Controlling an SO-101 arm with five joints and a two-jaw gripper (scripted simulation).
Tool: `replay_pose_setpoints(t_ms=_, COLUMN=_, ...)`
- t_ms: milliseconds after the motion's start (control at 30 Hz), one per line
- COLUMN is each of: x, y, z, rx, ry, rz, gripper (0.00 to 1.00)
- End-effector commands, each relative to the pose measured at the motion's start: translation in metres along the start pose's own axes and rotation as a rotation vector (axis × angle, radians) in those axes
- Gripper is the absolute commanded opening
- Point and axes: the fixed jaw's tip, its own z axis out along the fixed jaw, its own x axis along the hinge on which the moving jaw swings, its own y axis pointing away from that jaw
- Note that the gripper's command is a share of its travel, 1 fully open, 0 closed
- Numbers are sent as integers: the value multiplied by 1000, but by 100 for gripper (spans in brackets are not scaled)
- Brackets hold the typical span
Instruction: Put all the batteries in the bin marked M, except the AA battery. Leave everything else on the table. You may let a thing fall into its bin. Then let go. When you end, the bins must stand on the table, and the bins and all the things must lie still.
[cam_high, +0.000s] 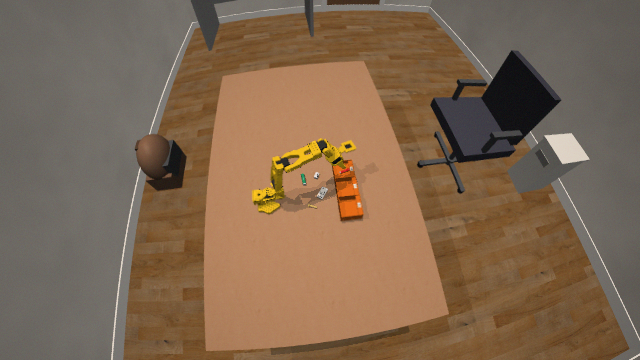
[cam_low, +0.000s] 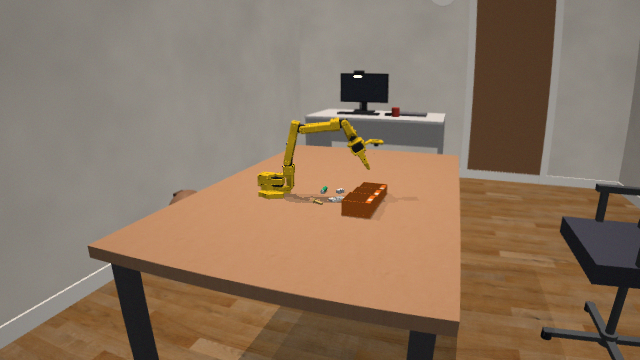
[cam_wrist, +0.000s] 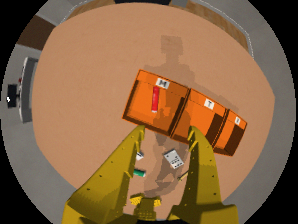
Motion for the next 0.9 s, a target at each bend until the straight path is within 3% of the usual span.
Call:
replay_pose_setpoints(t_ms=0, x=-14, y=3, z=-29, rx=-6, ry=-85, rz=1, gripper=23)
replay_pose_setpoints(t_ms=200, x=-13, y=2, z=-32, rx=-4, ry=-81, rz=4, gripper=23)
replay_pose_setpoints(t_ms=367, x=-1, y=-10, z=-39, rx=17, ry=-42, rz=34, gripper=23)
replay_pose_setpoints(t_ms=533, x=53, y=-41, z=-66, rx=81, ry=104, rz=157, gripper=23)
replay_pose_setpoints(t_ms=667, x=94, y=-52, z=-81, rx=111, ry=204, rz=246, gripper=23)
replay_pose_setpoints(t_ms=867, x=104, y=-53, z=-84, rx=117, ry=228, rz=268, gripper=23)
